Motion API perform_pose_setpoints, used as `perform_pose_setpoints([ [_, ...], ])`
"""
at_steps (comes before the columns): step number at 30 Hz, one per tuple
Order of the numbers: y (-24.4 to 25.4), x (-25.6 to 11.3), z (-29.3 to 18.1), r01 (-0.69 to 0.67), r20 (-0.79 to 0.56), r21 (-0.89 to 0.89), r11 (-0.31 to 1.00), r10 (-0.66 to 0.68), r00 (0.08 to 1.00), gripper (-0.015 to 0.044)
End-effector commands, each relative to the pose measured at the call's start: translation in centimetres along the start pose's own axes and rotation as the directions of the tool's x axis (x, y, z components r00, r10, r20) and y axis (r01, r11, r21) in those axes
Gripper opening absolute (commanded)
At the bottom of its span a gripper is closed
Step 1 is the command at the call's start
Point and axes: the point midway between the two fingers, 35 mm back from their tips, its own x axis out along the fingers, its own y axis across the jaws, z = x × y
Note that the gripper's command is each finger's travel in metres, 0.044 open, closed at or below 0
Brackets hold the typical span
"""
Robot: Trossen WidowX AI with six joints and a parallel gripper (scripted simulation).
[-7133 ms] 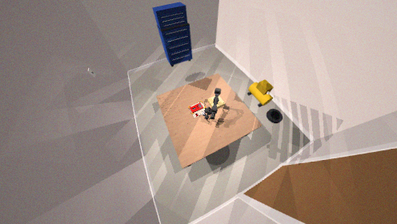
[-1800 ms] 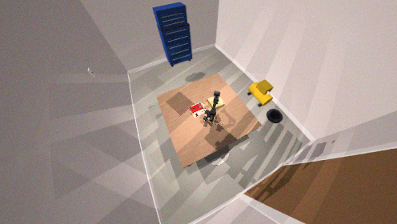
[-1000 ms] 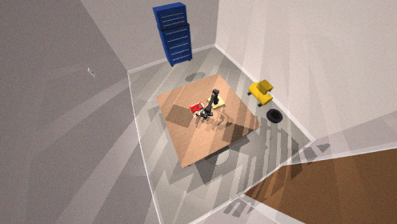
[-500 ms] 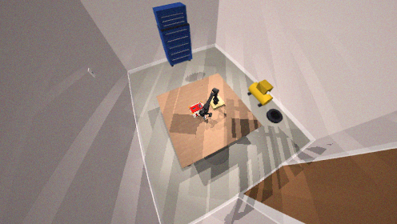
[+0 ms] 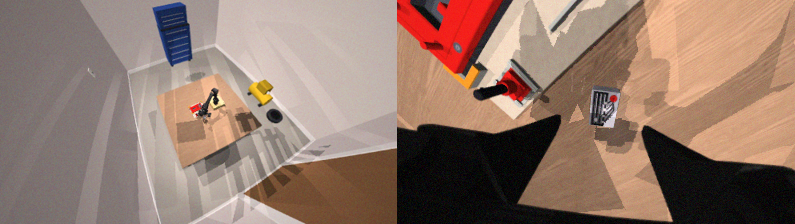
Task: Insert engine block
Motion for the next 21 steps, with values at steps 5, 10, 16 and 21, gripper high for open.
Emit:
perform_pose_setpoints([
  [5,-0.1,1.1,0.4,0.012,0.017,-0.003,1.0,-0.012,1.0,0.044],
  [10,-0.1,1.9,0.4,0.012,0.017,-0.003,1.0,-0.012,1.0,0.044],
  [16,-0.1,2.9,0.4,0.012,0.017,-0.003,1.0,-0.012,1.0,0.044],
  [21,-0.1,3.7,0.4,0.013,0.017,-0.003,1.0,-0.012,1.0,0.044],
])
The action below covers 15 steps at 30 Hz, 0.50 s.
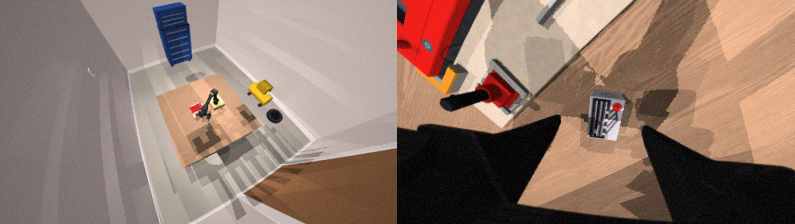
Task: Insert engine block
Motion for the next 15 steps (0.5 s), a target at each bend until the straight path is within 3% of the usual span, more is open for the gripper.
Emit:
perform_pose_setpoints([
  [1,-0.22,1.11,0.39,0.012,0.015,-0.004,1.0,-0.011,1.0,0.044],
  [4,-0.23,1.13,0.39,0.012,0.015,-0.004,1.0,-0.011,1.0,0.044],
  [15,-0.23,1.13,0.39,0.012,0.015,-0.004,1.0,-0.011,1.0,0.0151],
])
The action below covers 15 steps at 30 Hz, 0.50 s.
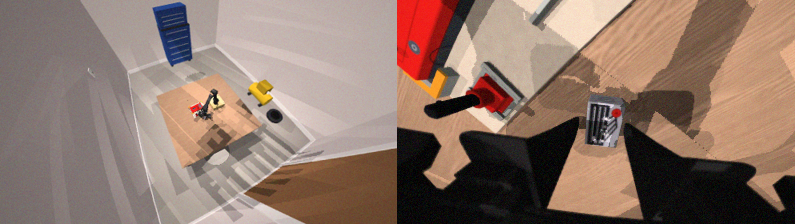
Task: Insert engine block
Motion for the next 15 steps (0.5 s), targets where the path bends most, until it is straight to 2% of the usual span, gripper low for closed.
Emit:
perform_pose_setpoints([
  [1,-0.1,0.2,0.1,0.007,0.005,-0.004,1.0,-0.007,1.0,0.0145],
  [8,-0.1,0.2,0.1,0.007,0.005,-0.004,1.0,-0.007,1.0,0.0098],
  [12,-0.1,-0.2,0.0,0.007,0.005,-0.004,1.0,-0.007,1.0,0.0],
  [15,0.0,-1.1,-0.2,0.007,0.005,-0.004,1.0,-0.007,1.0,0.0],
])
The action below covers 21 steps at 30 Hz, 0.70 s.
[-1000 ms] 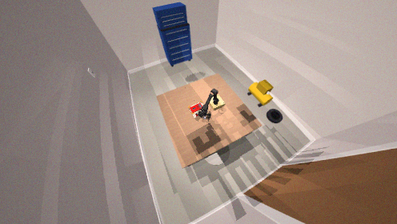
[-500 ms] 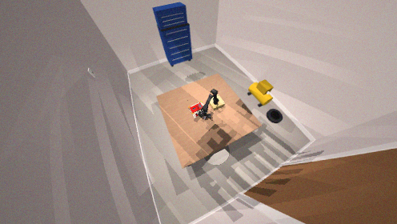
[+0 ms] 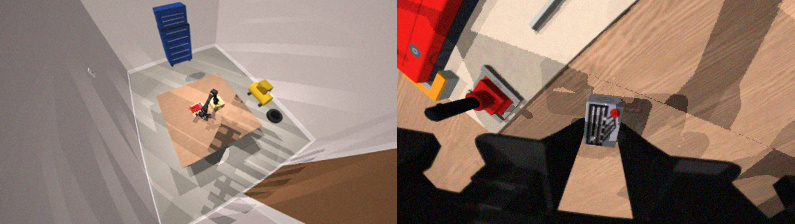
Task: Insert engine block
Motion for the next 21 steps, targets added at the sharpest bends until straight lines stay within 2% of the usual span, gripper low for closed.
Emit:
perform_pose_setpoints([
  [1,0.1,-1.2,-0.4,-0.001,-0.009,-0.005,1.0,0.001,1.0,0.0],
  [21,0.3,-7.5,-0.7,-0.001,-0.01,-0.005,1.0,0.001,1.0,0.0],
])
